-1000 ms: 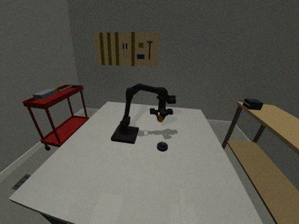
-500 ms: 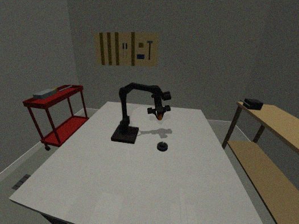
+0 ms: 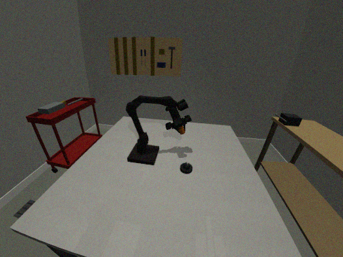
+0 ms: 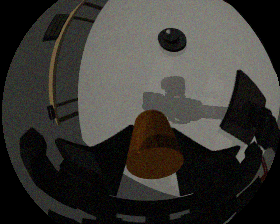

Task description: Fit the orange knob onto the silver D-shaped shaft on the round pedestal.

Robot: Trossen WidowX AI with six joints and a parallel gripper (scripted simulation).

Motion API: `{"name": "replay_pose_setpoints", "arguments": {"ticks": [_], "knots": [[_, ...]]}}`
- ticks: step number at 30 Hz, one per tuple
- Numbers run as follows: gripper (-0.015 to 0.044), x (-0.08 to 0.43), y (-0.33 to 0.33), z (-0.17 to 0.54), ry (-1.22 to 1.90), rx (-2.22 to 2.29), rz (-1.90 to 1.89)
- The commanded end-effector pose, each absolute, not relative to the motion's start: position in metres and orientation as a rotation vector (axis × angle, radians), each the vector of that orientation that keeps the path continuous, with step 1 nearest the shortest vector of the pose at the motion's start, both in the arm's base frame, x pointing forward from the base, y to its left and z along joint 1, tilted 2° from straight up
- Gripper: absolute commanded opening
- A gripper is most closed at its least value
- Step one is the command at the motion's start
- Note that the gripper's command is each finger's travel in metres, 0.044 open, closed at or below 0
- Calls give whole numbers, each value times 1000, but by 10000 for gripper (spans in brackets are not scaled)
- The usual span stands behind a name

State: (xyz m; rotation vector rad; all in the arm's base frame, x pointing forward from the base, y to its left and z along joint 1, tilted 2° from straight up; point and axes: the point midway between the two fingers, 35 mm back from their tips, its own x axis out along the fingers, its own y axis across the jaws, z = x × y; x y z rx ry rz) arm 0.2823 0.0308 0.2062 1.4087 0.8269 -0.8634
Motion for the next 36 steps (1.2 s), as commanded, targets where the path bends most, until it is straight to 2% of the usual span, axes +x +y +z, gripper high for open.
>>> {"name": "replay_pose_setpoints", "arguments": {"ticks": [1, 23, 36], "knots": [[0, 277, 33, 217, 753, 1439, -797], [0, 247, 46, 255, 432, 1540, -476], [0, 245, 47, 254, 382, 1551, -426]]}}
